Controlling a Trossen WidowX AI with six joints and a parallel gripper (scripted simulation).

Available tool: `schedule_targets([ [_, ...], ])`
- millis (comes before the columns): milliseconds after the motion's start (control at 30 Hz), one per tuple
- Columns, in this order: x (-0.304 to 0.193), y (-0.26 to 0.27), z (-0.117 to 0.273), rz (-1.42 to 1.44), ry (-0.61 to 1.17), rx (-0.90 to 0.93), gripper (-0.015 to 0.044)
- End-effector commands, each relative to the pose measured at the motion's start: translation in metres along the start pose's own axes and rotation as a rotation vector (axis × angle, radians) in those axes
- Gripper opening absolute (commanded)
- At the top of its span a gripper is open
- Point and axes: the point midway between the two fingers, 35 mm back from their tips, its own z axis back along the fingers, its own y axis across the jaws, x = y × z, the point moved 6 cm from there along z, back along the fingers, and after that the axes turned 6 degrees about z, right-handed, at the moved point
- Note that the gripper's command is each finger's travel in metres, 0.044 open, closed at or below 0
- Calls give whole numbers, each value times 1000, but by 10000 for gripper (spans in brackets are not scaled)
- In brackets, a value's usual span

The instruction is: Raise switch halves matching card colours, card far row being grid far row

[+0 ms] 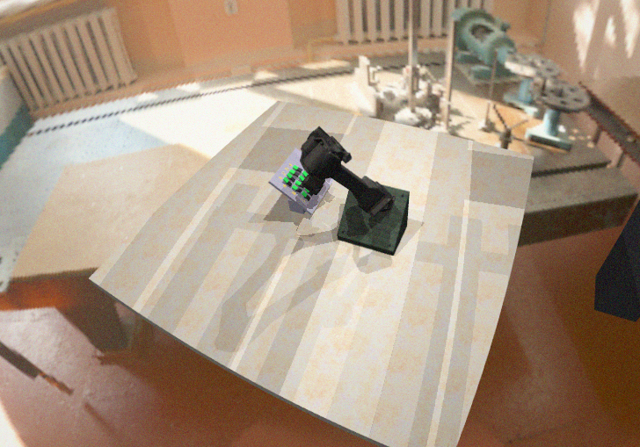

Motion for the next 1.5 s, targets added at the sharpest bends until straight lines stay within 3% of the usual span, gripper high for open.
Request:
schedule_targets([
  [0,-1,0,-1,-8,3,-3,0],
  [1467,0,-1,1,1,0,-4,0],
])
